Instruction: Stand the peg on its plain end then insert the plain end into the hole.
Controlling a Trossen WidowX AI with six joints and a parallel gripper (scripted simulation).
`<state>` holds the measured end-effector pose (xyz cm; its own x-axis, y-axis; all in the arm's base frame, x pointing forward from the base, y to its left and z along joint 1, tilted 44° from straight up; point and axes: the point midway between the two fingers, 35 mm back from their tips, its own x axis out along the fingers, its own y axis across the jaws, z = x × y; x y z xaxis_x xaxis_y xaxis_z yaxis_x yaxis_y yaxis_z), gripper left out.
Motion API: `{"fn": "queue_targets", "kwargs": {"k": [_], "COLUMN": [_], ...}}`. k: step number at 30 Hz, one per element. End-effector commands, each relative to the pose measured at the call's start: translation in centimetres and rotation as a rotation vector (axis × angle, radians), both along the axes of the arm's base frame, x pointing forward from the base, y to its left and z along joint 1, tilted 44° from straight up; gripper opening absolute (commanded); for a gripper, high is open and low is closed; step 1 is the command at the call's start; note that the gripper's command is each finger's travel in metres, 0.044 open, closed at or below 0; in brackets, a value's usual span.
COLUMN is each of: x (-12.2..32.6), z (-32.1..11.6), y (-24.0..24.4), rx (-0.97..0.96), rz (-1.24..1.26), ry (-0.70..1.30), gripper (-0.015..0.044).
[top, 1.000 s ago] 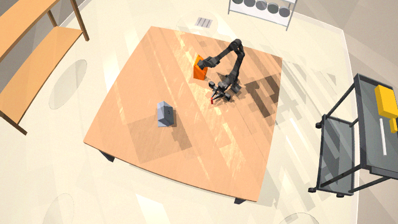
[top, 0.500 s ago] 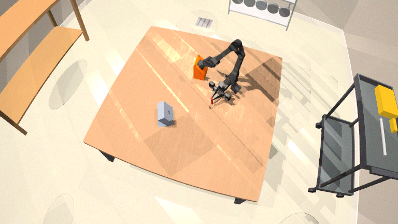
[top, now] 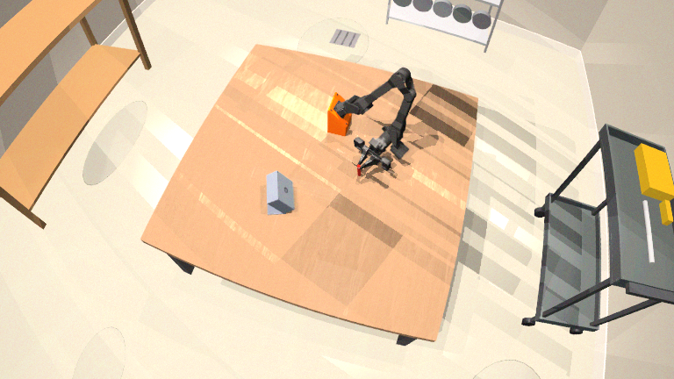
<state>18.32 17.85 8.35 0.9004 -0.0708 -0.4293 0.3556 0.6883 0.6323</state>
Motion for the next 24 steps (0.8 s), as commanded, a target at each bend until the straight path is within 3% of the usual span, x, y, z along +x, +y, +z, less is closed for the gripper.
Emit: {"fn": "queue_targets", "kwargs": {"k": [1, 24], "x": [-0.16, -0.45], "z": [-0.10, -0.16], "y": [0.18, 0.28], "rx": [0.000, 0.000], "rz": [0.001, -0.034], "ry": [0.001, -0.020], "gripper": [0.0049, 0.0049]}}
